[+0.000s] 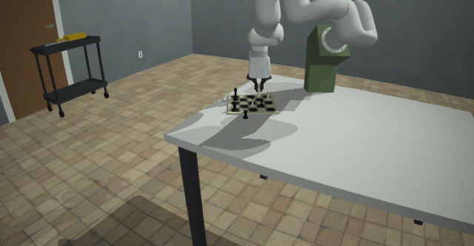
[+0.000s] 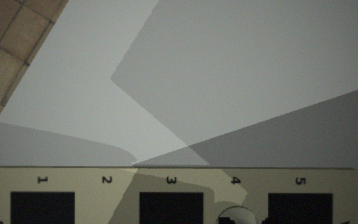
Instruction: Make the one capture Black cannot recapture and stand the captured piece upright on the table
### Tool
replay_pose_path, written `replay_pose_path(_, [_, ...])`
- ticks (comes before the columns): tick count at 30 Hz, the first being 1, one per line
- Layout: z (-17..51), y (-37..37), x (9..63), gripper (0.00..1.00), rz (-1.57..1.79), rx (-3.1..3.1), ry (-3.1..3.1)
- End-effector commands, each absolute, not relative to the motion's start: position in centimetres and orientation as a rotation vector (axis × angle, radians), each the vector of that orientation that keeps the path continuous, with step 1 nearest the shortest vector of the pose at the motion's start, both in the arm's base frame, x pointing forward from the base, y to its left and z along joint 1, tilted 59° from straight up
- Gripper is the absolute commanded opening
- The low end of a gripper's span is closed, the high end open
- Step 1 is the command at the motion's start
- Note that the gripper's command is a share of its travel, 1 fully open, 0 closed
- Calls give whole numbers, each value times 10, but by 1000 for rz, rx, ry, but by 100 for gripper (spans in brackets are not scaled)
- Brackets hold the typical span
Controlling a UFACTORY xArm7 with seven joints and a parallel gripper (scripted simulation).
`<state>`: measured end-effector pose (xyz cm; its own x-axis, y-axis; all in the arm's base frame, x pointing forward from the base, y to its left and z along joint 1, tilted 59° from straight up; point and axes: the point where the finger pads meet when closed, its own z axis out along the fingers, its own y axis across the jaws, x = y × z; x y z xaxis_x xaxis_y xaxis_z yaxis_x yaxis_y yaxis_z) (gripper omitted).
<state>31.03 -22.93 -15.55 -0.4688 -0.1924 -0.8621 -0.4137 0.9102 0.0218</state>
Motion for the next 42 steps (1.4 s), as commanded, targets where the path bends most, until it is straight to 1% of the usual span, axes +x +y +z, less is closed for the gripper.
replay_pose_path(1, [-156,-231,309,0,275,-433,2072])
replay_pose_path(42, [-158,-230,312,0,275,-433,2072])
